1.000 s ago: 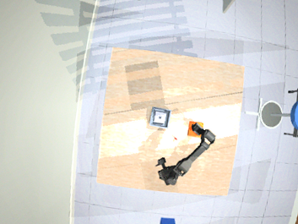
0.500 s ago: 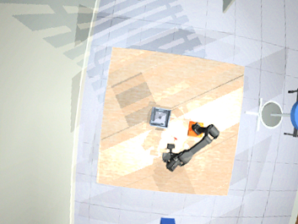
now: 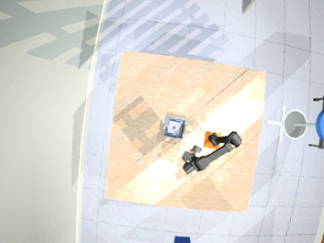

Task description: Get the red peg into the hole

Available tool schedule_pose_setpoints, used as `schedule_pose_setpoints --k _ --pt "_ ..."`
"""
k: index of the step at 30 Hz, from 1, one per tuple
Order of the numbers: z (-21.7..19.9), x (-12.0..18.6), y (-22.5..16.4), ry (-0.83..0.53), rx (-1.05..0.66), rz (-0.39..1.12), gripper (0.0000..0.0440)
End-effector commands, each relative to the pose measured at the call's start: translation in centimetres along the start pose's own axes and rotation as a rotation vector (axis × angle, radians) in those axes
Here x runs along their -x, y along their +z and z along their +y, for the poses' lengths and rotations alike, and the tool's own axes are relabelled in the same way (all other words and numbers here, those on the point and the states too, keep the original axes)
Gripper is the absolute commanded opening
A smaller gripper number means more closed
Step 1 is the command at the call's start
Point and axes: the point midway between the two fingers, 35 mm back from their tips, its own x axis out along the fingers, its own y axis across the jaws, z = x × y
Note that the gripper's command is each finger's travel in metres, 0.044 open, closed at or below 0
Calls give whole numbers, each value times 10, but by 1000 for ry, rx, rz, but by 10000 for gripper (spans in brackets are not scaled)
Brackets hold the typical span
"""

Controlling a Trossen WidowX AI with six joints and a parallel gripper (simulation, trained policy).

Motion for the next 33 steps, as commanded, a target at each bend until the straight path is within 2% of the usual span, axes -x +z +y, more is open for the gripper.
schedule_pose_setpoints --k 1,9,19,22,33 --pt "-20 -9 -7 -52 -98 34 440" --pt "-37 -38 -15 -85 -240 48 439" --pt "-42 -78 -22 -64 -370 40 431" --pt "-44 -86 -24 -65 -407 45 377" --pt "-48 -89 -28 -74 -463 118 90"
